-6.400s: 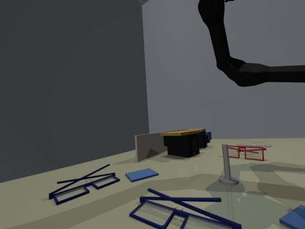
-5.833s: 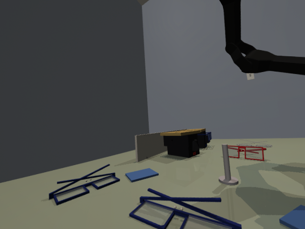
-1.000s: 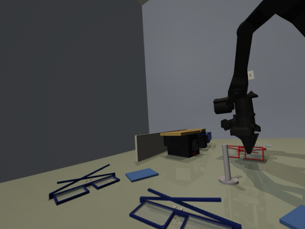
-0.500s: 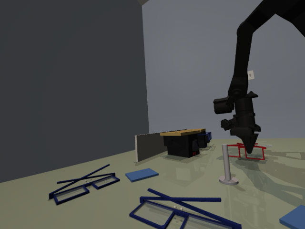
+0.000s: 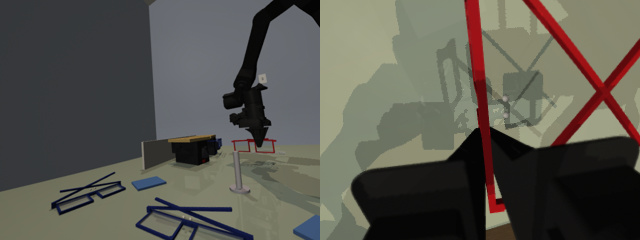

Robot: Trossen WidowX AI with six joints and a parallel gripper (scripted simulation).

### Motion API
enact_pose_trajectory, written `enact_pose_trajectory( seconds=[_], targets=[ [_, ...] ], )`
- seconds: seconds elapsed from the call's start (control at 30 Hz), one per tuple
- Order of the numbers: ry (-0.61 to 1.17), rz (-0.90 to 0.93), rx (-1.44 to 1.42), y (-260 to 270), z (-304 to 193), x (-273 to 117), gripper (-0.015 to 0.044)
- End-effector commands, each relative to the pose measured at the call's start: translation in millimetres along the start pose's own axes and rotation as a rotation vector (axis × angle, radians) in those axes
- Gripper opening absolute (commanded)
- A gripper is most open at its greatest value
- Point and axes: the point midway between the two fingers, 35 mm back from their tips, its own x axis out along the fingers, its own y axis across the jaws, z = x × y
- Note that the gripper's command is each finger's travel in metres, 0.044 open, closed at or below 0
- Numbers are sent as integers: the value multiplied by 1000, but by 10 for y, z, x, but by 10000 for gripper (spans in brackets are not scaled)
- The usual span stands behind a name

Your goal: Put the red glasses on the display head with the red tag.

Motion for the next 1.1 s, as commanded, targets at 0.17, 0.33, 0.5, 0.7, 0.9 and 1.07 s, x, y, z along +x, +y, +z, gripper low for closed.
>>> enact_pose_trajectory(
  seconds=[0.17,0.33,0.5,0.7,0.9,1.07],
  targets=[
    [-1,0,-9,-17,-5,-540,0],
    [-1,0,1,-23,4,-551,0],
    [-3,-7,76,65,68,-561,0],
    [-7,-17,215,243,178,-576,0],
    [-12,-24,354,438,273,-587,0],
    [-17,-28,469,613,341,-592,0]
  ],
)
